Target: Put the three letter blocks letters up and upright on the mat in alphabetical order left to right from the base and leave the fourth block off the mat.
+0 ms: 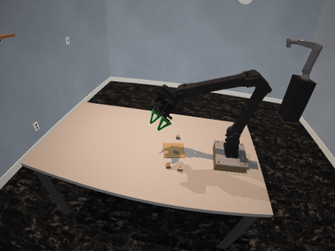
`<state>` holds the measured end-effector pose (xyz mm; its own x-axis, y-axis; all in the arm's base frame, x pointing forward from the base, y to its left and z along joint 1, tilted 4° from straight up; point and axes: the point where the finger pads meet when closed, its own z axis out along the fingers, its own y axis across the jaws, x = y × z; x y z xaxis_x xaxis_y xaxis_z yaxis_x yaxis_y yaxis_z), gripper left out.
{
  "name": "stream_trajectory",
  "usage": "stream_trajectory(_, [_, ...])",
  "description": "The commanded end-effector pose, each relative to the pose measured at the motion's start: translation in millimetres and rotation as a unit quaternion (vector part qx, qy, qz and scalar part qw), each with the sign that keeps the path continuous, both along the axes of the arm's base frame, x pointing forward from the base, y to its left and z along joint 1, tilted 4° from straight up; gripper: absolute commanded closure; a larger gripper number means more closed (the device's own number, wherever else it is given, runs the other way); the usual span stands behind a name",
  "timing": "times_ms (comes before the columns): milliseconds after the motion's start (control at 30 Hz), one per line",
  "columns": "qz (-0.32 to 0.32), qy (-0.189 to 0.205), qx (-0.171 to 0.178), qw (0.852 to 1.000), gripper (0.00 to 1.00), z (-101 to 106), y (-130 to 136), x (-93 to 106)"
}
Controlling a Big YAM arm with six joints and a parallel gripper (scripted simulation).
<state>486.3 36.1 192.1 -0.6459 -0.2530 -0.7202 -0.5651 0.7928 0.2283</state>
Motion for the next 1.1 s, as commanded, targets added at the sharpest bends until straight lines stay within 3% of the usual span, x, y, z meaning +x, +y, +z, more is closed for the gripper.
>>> stream_trajectory(0, [0.012, -0.022, -0.023, 0.999, 0.0, -5, 40, -32.6])
stream_trajectory(33, [0.019, -0.02, -0.036, 0.999, 0.0, -16, 52, -50.3])
stream_trajectory(67, [0.019, -0.02, -0.036, 0.999, 0.0, -16, 52, -50.3])
stream_trajectory(100, [0.025, -0.019, -0.048, 0.998, 0.0, -27, 63, -67.3])
stream_trajectory(167, [0.025, -0.019, -0.048, 0.998, 0.0, -27, 63, -67.3])
stream_trajectory(300, [0.046, -0.019, -0.088, 0.995, 0.0, -64, 89, -123.9])
stream_trajectory(433, [0.057, -0.021, -0.11, 0.992, 0.0, -84, 97, -154.9])
stream_trajectory(533, [0.059, -0.022, -0.115, 0.991, 0.0, -90, 99, -162.3])
stream_trajectory(567, [0.057, -0.038, -0.112, 0.991, 0.0, -71, 103, -142.1])
stream_trajectory(633, [0.046, -0.037, -0.113, 0.992, 0.0, -71, 96, -139.2])
stream_trajectory(733, [0.049, -0.027, -0.114, 0.992, 0.0, -80, 95, -146.6])
stream_trajectory(767, [0.057, -0.009, -0.117, 0.991, 0.0, -98, 96, -162.6])
stream_trajectory(1067, [0.057, -0.019, -0.116, 0.991, 0.0, -91, 96, -158.9])
